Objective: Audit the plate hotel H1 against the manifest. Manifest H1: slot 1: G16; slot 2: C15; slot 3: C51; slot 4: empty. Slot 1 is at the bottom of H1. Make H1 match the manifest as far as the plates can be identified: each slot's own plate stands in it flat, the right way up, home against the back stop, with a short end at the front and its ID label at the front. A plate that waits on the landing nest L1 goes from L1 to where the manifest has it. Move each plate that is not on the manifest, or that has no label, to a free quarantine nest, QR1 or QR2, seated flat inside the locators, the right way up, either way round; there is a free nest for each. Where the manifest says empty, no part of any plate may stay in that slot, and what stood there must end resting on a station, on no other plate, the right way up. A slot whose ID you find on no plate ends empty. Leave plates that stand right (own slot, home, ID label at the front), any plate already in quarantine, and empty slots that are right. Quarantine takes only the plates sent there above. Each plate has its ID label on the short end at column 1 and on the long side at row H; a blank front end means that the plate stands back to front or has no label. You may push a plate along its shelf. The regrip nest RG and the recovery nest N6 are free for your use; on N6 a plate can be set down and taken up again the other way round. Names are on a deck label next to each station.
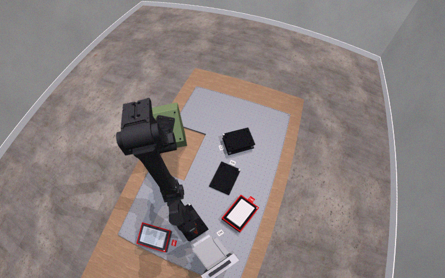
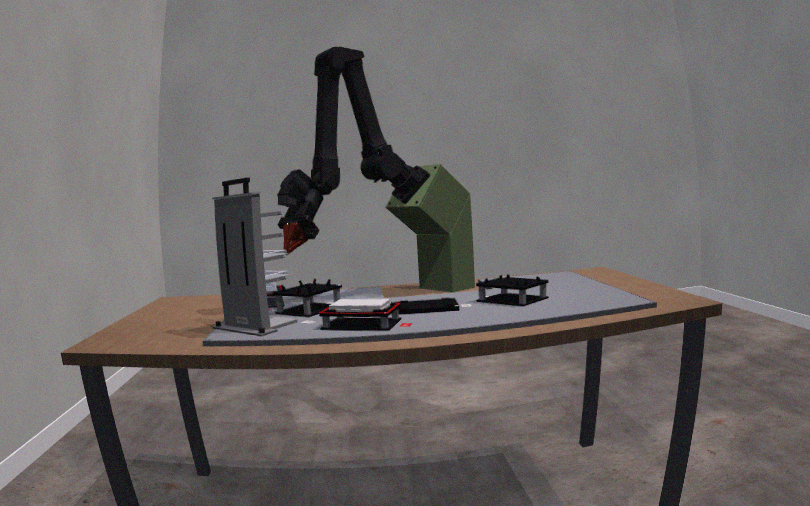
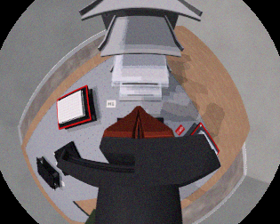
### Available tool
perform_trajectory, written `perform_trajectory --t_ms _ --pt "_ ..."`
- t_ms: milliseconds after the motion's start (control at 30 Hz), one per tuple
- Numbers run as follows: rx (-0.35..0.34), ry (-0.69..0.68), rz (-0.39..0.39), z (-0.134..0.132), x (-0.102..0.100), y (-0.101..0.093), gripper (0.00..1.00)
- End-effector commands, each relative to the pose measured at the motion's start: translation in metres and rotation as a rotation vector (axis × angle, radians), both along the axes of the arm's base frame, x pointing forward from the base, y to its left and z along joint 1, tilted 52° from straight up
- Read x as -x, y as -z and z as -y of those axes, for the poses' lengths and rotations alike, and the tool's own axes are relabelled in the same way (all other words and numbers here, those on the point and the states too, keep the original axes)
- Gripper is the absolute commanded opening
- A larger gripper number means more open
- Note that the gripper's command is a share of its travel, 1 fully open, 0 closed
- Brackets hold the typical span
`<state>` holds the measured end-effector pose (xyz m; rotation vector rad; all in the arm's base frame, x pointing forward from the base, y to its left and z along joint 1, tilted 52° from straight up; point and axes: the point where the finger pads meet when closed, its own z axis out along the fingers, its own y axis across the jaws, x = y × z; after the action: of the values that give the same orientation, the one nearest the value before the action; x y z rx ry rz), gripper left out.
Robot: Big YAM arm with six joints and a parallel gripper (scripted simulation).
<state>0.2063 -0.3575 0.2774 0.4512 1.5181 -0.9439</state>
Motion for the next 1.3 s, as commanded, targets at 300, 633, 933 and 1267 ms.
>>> perform_trajectory --t_ms 300,633,933,1267 --pt "0.048 0.013 0.021 -0.009 0.018 -0.003 0.0" --pt "0.043 0.012 0.025 -0.014 0.026 0.008 0.0" --pt "0.035 0.013 0.022 -0.019 0.034 0.021 0.0" --pt "0.013 0.013 0.014 -0.022 0.041 0.039 0.0"
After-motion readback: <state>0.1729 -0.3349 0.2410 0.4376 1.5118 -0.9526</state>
